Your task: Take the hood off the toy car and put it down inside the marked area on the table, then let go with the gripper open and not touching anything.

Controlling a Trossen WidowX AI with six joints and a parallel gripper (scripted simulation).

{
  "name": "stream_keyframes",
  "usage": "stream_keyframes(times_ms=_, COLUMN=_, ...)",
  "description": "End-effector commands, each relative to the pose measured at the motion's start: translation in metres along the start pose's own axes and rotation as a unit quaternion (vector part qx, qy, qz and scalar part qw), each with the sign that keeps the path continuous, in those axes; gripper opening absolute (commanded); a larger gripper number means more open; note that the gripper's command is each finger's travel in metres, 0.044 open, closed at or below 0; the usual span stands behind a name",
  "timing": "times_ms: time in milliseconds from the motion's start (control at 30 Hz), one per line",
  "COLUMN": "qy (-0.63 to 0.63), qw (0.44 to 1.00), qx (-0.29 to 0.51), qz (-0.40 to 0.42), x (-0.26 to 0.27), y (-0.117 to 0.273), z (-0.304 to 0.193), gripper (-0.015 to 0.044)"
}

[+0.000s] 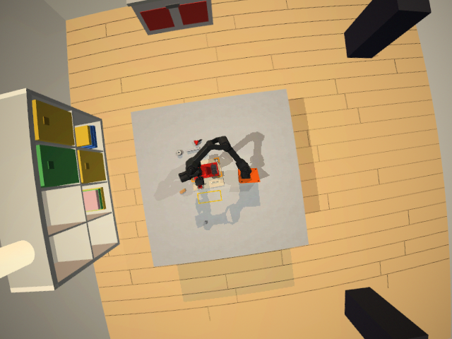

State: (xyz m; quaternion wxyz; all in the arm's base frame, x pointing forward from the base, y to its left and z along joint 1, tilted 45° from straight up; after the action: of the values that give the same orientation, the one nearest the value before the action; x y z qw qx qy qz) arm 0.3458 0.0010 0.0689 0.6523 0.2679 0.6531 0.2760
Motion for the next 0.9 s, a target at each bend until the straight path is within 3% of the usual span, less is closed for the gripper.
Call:
stream_keyframes(times_ms=0, qy=-0.003, qw=1.000, qx=-0.005, qz=0.004, x=0.001, y=0.017, z=0.001, gripper=0.0000)
stream_keyframes(times_ms=233, qy=-0.003, qw=1.000, qx=-0.005, qz=0.004, x=0.001, y=0.039, z=0.000, gripper=0.0000)
stream_keyframes(times_ms=367, qy=0.000, qw=1.000, qx=-0.004, qz=0.002, x=0.004, y=0.032, z=0.001, gripper=0.0000)
stream_keyframes(times_ms=867, qy=0.006, qw=1.000, qx=-0.008, qz=0.015, x=0.080, y=0.040, z=-0.006, gripper=0.0000)
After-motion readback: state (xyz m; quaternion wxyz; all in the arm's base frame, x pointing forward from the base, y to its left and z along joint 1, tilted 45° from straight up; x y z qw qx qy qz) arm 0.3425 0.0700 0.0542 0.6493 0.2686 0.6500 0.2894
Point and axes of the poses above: the point midway between the two fingers, 35 mm back from their tips, its own y axis back along the fingers, its own x axis across the jaws, z = x × y, the point moved 3 cm from there along y, back along the fingers, and after that the axes turned 6 degrees about -y, right-handed, at the moved point
